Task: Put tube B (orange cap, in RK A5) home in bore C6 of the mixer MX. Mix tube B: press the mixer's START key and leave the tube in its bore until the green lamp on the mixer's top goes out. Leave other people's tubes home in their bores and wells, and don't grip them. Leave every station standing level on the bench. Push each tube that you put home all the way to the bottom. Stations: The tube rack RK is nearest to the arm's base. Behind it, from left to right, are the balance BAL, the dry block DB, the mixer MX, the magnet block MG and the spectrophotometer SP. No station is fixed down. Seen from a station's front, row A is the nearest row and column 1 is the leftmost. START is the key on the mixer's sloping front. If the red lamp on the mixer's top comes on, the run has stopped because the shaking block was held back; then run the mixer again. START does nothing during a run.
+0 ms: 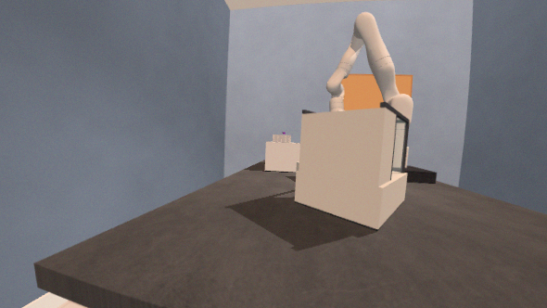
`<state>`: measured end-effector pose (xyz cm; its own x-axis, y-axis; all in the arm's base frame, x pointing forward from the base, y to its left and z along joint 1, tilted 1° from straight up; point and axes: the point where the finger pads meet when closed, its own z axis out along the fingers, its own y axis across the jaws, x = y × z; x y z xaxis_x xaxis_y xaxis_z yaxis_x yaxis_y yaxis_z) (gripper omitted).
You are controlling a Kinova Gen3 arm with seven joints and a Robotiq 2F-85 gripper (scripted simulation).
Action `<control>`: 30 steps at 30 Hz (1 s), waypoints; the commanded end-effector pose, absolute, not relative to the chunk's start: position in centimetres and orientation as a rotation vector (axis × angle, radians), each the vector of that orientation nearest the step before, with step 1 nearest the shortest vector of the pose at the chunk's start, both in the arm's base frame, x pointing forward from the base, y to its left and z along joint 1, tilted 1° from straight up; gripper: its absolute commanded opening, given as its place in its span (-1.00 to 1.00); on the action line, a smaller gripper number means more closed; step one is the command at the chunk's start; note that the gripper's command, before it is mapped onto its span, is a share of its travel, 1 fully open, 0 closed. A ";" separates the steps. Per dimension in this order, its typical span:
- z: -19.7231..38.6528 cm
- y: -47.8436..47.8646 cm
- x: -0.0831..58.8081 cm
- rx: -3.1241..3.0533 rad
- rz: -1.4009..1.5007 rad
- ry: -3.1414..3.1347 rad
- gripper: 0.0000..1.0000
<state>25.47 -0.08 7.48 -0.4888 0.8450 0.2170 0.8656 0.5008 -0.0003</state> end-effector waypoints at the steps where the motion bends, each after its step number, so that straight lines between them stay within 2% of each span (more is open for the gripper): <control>1: 7.5 0.5 26.2 -1.473 -0.161 -2.554 -0.59; 13: 7.5 1.9 27.7 -1.473 -0.161 -2.554 -0.59; 30: 12.5 1.8 27.7 -1.071 -0.120 -2.736 -0.59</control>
<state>27.69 1.82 11.92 -0.6950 0.6859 0.2155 0.7027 0.7115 0.0015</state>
